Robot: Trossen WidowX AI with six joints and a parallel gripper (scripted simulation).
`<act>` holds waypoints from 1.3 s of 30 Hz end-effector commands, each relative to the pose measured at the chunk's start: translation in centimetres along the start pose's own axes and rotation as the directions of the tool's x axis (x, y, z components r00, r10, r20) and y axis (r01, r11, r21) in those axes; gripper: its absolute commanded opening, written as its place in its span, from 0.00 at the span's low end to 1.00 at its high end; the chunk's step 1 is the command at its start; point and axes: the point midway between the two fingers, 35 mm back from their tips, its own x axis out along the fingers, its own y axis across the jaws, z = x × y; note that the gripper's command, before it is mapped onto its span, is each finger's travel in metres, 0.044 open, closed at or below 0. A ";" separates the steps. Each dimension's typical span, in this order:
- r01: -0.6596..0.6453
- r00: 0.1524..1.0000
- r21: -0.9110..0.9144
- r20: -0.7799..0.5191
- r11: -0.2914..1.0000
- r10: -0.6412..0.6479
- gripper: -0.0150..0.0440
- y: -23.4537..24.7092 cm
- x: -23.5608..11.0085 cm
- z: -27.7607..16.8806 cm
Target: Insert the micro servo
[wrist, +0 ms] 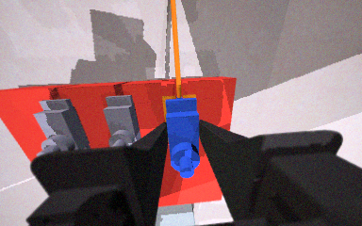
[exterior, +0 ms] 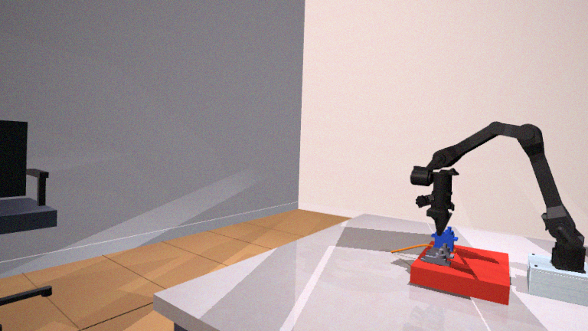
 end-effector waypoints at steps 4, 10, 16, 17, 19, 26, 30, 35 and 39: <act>-0.002 1.000 0.003 -0.005 1.000 0.002 0.25 0.1 0.6 -0.1; -0.002 1.000 0.003 -0.005 1.000 0.002 0.25 0.1 1.0 -0.1; -0.002 1.000 0.003 -0.005 1.000 0.002 0.25 0.1 1.4 -0.1; -0.002 1.000 0.003 -0.005 1.000 0.002 0.25 0.1 1.5 -0.1; -0.002 1.000 0.003 -0.005 1.000 0.002 0.25 0.1 1.6 -0.1; -0.002 1.000 0.003 -0.005 1.000 0.002 0.25 0.1 2.1 -0.1; -0.002 1.000 0.003 -0.005 1.000 0.002 0.25 0.1 2.4 -0.1; -0.002 1.000 0.003 -0.005 1.000 0.002 0.25 0.1 2.7 -0.1; -0.002 1.000 0.003 -0.005 1.000 0.002 0.25 0.1 3.0 -0.1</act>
